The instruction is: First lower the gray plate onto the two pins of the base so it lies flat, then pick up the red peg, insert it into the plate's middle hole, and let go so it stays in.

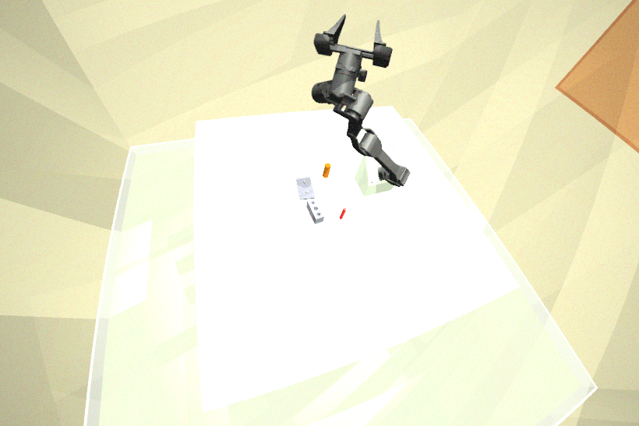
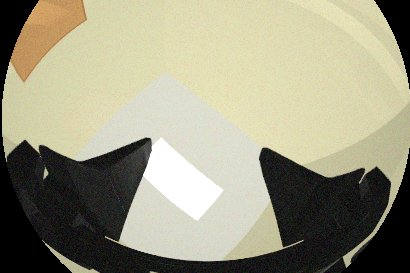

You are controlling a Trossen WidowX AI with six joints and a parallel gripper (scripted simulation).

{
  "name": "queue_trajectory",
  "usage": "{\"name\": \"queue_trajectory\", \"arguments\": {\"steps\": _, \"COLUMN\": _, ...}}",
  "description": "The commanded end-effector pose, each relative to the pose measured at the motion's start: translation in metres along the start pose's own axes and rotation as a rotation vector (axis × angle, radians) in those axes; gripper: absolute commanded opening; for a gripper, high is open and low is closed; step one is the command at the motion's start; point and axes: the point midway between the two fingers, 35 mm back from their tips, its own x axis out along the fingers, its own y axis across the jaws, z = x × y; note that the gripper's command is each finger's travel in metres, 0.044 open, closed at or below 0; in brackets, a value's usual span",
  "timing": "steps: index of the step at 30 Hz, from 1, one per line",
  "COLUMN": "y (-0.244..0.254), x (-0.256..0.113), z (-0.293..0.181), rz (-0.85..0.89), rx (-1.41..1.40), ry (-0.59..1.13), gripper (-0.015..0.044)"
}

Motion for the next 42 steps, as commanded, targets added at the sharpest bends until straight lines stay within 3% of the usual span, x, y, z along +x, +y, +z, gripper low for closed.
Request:
{"name": "queue_trajectory", "arguments": {"steps": 1, "y": 0.000, "x": 0.000, "z": 0.000, "rz": 0.000, "rx": 0.000, "ry": 0.000, "gripper": 0.0426}}
{"name": "queue_trajectory", "arguments": {"steps": 5, "y": 0.018, "x": -0.001, "z": -0.016, "rz": -0.028, "rx": 0.057, "ry": 0.051, "gripper": 0.0440}}
{"name": "queue_trajectory", "arguments": {"steps": 14, "y": 0.161, "x": 0.045, "z": -0.041, "rz": 0.177, "rx": 0.446, "ry": 0.133, "gripper": 0.0440}}
{"name": "queue_trajectory", "arguments": {"steps": 19, "y": 0.245, "x": 0.048, "z": -0.050, "rz": 0.289, "rx": 0.626, "ry": 0.221, "gripper": 0.0440}}
{"name": "queue_trajectory", "arguments": {"steps": 25, "y": 0.307, "x": 0.044, "z": -0.056, "rz": 0.363, "rx": 0.677, "ry": 0.330, "gripper": 0.0440}}
{"name": "queue_trajectory", "arguments": {"steps": 33, "y": 0.437, "x": 0.009, "z": -0.050, "rz": 0.577, "rx": 0.969, "ry": 0.560, "gripper": 0.0440}}
{"name": "queue_trajectory", "arguments": {"steps": 42, "y": 0.545, "x": -0.069, "z": -0.039, "rz": 0.752, "rx": 1.176, "ry": 0.920, "gripper": 0.0440}}
